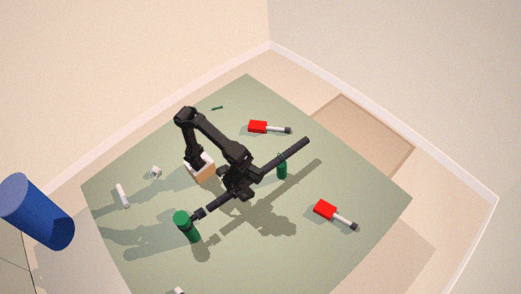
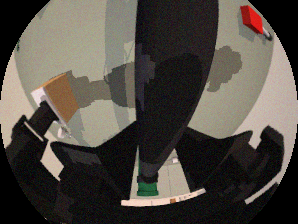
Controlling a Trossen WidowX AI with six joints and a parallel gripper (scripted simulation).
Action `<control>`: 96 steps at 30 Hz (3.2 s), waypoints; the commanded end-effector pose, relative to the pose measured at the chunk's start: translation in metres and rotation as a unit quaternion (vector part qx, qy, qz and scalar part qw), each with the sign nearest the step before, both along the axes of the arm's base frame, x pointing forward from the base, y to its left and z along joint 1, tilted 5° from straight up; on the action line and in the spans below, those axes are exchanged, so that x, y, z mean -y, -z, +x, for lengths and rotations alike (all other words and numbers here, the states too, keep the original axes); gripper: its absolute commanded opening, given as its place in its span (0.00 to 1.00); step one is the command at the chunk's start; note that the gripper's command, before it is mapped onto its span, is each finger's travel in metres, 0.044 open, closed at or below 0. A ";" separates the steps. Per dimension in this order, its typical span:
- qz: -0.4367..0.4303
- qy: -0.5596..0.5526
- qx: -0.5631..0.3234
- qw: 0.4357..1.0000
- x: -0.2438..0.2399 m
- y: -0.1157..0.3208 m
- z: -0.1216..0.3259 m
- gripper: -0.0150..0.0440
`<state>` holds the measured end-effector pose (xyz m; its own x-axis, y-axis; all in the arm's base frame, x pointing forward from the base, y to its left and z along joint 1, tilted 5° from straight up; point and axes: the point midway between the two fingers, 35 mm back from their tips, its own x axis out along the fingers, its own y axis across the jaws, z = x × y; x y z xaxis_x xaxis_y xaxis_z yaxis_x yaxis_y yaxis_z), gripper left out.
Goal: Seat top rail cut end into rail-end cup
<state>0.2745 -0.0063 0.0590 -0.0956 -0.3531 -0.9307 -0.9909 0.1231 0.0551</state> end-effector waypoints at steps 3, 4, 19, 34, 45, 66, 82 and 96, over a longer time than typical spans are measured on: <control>-0.009 0.000 0.005 1.000 0.003 -0.006 0.002 0.25; -0.006 0.000 0.004 1.000 0.002 -0.004 0.001 0.25; -0.001 0.000 0.000 1.000 0.001 -0.003 0.001 0.25; -0.001 0.000 0.000 1.000 0.004 -0.008 0.004 0.25; -0.002 0.000 0.000 1.000 0.007 -0.011 0.006 0.25; 0.004 -0.001 -0.006 1.000 0.025 -0.008 0.000 0.25; 0.004 -0.001 -0.006 1.000 0.025 -0.008 0.000 0.25; 0.004 -0.001 -0.006 1.000 0.025 -0.008 0.000 0.25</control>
